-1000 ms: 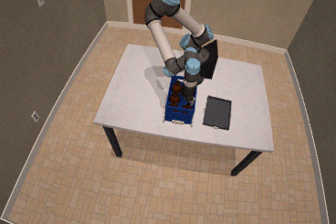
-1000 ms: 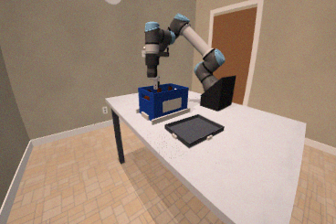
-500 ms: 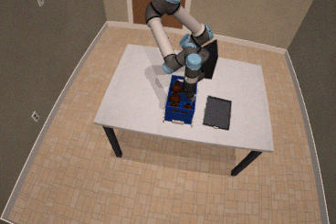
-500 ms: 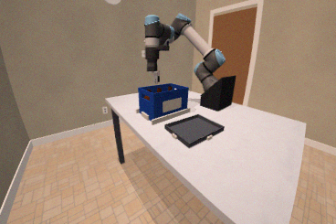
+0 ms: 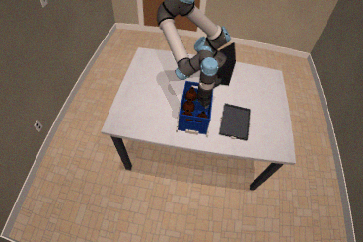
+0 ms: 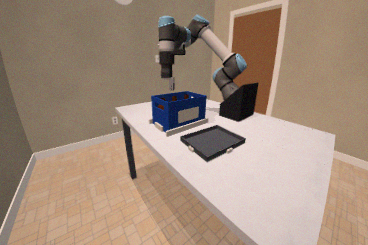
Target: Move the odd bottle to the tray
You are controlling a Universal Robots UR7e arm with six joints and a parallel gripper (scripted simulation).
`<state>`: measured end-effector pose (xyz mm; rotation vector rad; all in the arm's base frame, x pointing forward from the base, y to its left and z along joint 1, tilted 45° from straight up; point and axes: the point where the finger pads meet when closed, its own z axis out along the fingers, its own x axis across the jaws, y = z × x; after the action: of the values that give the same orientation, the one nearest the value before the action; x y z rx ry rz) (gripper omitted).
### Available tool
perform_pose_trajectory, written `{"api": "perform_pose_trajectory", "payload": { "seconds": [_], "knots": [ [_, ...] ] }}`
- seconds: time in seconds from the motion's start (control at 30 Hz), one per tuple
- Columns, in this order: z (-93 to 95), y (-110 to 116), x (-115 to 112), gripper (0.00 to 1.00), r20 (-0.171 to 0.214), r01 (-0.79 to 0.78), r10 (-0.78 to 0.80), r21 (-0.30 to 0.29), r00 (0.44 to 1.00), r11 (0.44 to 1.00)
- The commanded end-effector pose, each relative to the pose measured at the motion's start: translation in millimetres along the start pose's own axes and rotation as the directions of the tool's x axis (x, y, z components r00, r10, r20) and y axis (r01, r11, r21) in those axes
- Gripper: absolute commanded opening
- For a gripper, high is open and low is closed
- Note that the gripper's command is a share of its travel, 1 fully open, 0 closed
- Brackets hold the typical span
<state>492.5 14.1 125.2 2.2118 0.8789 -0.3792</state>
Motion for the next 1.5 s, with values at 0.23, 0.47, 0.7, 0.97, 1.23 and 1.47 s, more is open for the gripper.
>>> {"api": "perform_pose_trajectory", "payload": {
  "seconds": [0.23,0.47,0.7,0.97,1.23,1.47],
  "knots": [
    [-2.0,1,1,0.0,-0.004,-0.003,0.003,-0.001,1.0,1.0],
    [-2.0,1,1,0.0,-0.004,-0.003,0.003,-0.001,1.0,1.0],
    [-2.0,1,1,0.0,-0.004,-0.003,0.003,-0.001,1.0,1.0],
    [-1.3,0,-9,0.0,-0.001,-0.001,0.001,0.001,1.0,1.0],
    [-6.2,-9,-68,0.0,-0.001,-0.001,0.001,0.002,1.0,1.0],
    [-6.0,-31,-135,0.0,-0.001,-0.001,0.001,0.002,1.0,1.0]
  ]
}}
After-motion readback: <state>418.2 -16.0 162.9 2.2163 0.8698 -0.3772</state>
